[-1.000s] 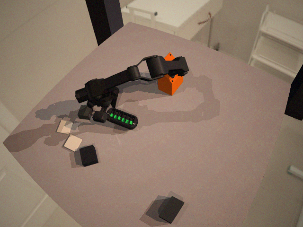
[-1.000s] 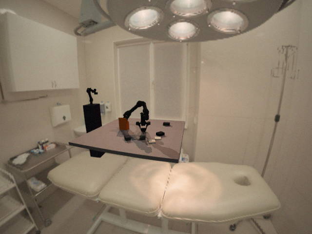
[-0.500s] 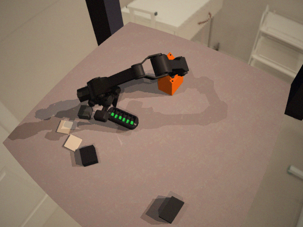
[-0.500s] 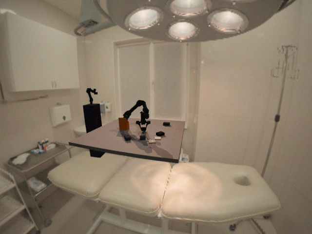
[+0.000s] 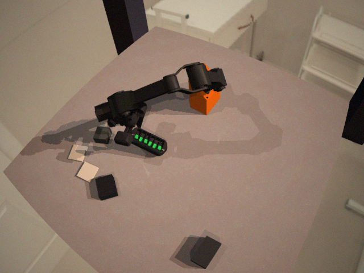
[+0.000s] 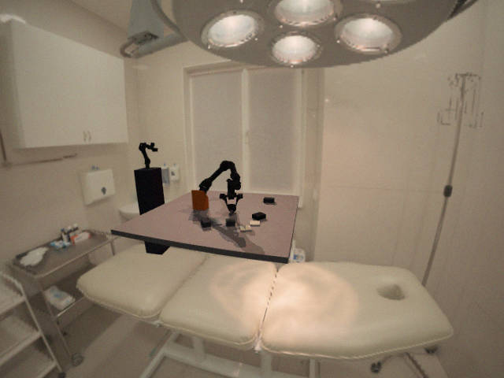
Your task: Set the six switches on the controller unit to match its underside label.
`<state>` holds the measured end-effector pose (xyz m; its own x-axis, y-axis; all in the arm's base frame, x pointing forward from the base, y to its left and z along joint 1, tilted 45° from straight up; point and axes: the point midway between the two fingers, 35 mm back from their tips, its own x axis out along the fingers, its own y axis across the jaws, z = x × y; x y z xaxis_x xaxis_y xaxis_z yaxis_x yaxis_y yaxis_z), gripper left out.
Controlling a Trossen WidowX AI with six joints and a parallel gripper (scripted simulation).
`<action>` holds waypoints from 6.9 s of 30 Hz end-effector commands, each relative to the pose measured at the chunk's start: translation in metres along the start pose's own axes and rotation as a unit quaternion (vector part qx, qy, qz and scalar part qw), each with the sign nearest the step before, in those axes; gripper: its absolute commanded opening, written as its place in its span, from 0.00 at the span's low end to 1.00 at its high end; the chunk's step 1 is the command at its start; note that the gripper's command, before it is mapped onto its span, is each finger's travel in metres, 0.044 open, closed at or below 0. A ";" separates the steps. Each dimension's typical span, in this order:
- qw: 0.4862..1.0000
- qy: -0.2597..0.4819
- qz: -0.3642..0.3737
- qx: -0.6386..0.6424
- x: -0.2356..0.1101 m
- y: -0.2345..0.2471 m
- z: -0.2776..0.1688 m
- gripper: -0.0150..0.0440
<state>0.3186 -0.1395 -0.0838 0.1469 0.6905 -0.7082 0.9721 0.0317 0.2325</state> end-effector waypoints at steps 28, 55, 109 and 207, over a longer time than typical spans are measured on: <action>0.999 -0.034 0.002 0.002 -0.017 0.001 -0.024 0.82; 0.998 -0.061 0.002 0.003 -0.025 0.001 -0.044 0.82; 0.993 -0.114 0.001 0.003 -0.039 0.001 -0.085 0.82; 0.999 -0.051 0.002 0.004 -0.038 0.001 -0.163 0.83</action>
<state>0.2854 -0.0572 0.0514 0.1768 0.5911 -0.7870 0.9727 0.0169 0.2313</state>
